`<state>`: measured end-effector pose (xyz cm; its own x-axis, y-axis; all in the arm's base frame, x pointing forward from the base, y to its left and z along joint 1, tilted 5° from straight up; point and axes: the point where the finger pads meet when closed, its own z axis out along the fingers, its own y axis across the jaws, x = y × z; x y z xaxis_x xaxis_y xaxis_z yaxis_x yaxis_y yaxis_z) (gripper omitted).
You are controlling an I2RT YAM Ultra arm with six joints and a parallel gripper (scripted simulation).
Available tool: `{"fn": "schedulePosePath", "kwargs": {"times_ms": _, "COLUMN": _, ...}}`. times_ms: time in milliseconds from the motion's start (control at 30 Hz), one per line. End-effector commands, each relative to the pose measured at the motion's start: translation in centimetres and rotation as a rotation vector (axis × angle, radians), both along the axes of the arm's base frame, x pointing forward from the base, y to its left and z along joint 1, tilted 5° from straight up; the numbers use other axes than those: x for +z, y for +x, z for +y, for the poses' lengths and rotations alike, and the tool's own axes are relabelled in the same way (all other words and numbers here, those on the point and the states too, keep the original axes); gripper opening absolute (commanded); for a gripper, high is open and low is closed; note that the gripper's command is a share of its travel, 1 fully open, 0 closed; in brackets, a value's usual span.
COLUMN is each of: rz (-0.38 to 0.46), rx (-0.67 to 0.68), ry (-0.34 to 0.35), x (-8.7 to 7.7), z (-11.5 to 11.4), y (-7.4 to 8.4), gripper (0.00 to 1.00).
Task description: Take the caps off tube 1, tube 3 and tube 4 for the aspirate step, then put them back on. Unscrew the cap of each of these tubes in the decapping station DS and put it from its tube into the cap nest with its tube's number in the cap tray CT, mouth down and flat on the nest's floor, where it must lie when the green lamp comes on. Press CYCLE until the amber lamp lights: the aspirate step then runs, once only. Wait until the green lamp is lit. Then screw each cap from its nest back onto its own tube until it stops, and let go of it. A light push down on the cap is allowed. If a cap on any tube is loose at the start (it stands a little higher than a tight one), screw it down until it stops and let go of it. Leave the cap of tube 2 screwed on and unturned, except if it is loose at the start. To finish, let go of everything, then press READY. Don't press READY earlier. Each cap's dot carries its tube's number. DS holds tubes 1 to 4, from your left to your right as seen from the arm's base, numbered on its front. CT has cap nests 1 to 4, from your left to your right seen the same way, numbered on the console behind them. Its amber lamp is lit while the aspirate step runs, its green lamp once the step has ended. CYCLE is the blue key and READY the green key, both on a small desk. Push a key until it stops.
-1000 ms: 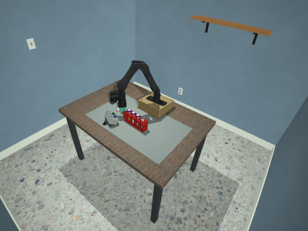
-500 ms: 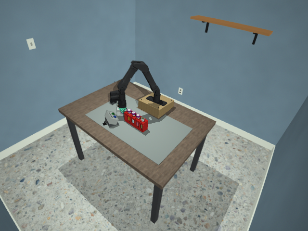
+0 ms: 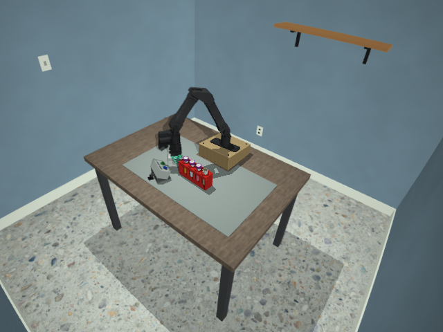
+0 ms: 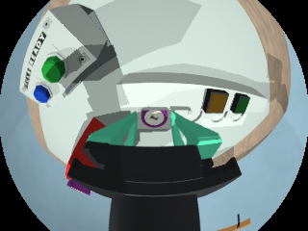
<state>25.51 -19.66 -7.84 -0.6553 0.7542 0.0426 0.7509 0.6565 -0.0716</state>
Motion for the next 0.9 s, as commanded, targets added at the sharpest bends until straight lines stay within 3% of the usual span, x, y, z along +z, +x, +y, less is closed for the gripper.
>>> {"fn": "schedulePosePath", "kwargs": {"times_ms": 0, "rz": -0.009, "rx": 0.002, "ry": -0.007, "x": 0.8, "z": -0.2, "y": 0.3, "gripper": 0.47}}
{"fn": "schedulePosePath", "kwargs": {"times_ms": 133, "rz": -0.009, "rx": 0.002, "ry": -0.007, "x": 2.8, "z": -0.1, "y": 0.4, "gripper": 0.47}}
{"fn": "schedulePosePath", "kwargs": {"times_ms": 200, "rz": -0.009, "rx": 0.002, "ry": -0.007, "x": 2.8, "z": -0.1, "y": 0.4, "gripper": 0.47}}
{"fn": "schedulePosePath", "kwargs": {"times_ms": 700, "rz": -0.009, "rx": 0.002, "ry": -0.007, "x": 10.2, "z": 0.0, "y": 1.0, "gripper": 0.47}}
{"fn": "schedulePosePath", "kwargs": {"times_ms": 767, "rz": -0.009, "rx": 0.002, "ry": -0.007, "x": 10.2, "z": 0.0, "y": 1.0, "gripper": 0.47}}
{"fn": "schedulePosePath", "kwargs": {"times_ms": 867, "rz": -0.009, "rx": 0.002, "ry": -0.007, "x": 11.7, "z": 0.0, "y": 1.1, "gripper": 0.47}}
